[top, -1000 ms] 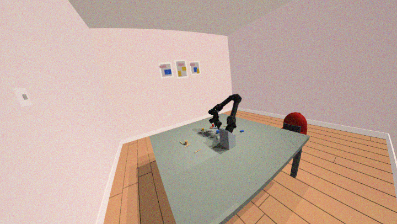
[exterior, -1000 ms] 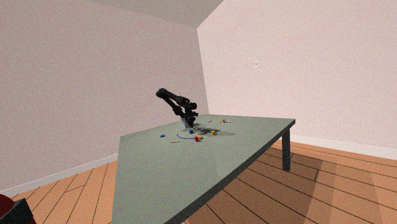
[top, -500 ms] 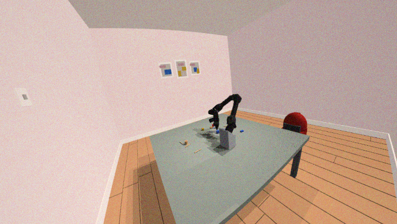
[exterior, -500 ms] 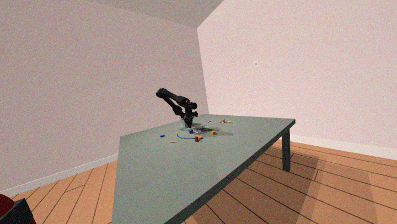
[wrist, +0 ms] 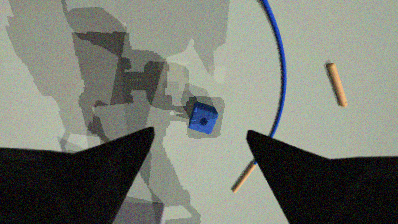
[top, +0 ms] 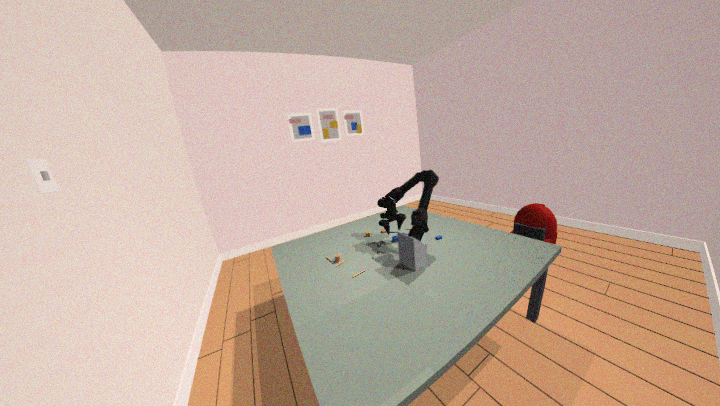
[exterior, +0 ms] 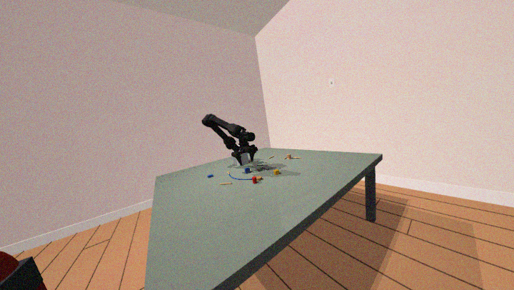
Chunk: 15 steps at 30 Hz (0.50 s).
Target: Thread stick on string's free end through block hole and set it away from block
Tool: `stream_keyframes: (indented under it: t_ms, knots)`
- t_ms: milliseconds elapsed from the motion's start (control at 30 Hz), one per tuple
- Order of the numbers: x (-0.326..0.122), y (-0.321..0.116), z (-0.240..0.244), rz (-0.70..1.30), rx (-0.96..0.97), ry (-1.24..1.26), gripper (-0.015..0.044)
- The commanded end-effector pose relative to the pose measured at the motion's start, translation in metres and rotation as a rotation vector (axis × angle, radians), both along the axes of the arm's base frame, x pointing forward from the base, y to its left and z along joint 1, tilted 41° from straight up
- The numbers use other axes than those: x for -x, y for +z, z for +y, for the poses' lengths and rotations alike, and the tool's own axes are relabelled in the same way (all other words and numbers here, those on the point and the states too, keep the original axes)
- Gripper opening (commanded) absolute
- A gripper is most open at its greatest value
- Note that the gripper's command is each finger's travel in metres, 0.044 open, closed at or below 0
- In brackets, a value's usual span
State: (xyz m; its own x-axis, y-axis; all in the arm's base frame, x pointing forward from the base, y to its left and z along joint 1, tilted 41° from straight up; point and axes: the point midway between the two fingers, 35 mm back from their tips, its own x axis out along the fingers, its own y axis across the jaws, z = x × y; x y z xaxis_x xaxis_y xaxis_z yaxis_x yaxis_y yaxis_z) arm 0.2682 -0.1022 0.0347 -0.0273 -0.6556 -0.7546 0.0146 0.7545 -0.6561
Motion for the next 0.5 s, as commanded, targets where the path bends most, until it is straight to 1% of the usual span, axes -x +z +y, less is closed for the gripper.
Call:
stream_keyframes:
  t_ms: [0, 467]
  knots:
    - [0.0015, 0.0076, 0.0022, -0.551, 0.024, -0.627, 0.044]
    - [0.0031, 0.0114, 0.0042, -1.051, 0.044, -1.201, 0.044]
